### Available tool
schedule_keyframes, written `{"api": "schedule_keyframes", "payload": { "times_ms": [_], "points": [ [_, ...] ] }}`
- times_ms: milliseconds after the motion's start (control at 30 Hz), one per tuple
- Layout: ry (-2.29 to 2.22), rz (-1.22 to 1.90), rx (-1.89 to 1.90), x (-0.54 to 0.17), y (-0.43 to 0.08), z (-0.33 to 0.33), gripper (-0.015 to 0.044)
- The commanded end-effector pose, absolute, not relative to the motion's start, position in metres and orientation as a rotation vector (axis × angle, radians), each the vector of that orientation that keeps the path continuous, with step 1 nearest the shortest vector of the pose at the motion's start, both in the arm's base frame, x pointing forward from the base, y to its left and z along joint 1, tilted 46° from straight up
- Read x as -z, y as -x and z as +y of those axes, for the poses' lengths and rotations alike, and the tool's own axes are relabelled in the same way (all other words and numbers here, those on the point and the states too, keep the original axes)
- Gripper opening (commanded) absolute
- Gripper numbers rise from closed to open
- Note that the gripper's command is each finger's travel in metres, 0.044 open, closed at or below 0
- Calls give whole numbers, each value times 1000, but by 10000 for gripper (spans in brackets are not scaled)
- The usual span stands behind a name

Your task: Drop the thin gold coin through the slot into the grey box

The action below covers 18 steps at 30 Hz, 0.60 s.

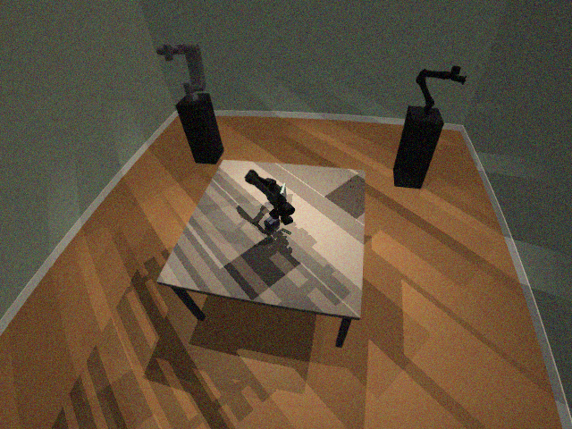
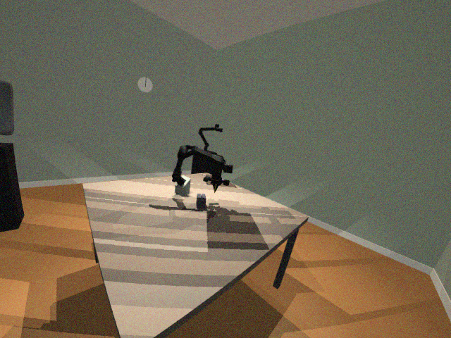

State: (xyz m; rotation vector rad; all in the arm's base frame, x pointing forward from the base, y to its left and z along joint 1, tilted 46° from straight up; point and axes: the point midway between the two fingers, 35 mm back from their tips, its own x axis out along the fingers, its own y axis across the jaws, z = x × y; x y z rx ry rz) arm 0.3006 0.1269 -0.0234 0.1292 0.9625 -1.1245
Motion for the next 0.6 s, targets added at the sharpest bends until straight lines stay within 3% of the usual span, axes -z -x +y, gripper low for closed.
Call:
{"api": "schedule_keyframes", "payload": {
  "times_ms": [0,567],
  "points": [
    [-13,1038,1055,22,-300,126,0],
    [168,1150,934,16,-299,120,0]
  ]
}}
